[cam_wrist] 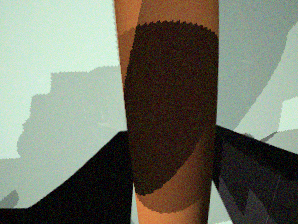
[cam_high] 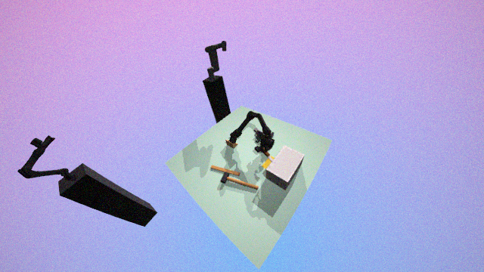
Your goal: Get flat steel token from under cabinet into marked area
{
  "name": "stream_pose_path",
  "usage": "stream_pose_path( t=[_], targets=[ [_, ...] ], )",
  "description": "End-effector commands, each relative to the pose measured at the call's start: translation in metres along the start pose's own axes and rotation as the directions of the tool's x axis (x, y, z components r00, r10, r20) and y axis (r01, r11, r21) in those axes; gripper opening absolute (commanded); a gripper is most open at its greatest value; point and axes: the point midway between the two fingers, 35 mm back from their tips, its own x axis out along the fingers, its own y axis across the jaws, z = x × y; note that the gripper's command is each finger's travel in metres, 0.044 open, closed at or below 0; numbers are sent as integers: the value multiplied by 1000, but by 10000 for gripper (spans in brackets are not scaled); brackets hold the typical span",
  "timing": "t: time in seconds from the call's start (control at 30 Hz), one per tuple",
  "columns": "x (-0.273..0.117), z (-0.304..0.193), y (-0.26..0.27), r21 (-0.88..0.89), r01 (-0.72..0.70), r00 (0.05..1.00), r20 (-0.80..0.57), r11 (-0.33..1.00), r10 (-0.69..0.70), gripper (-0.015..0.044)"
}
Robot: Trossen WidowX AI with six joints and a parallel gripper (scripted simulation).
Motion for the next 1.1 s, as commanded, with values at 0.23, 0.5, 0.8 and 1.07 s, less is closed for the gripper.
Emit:
stream_pose_path(
  t=[0.23,0.5,0.8,1.07],
  targets=[
    [1,-14,1,1,1,1000,-3,1000,-1,0],
    [1,-24,0,2,1,1000,-3,1000,-1,0],
    [1,-34,0,2,1,1000,-4,1000,-1,0],
    [1,-44,-1,3,1,1000,-4,1000,-1,0]
  ],
)
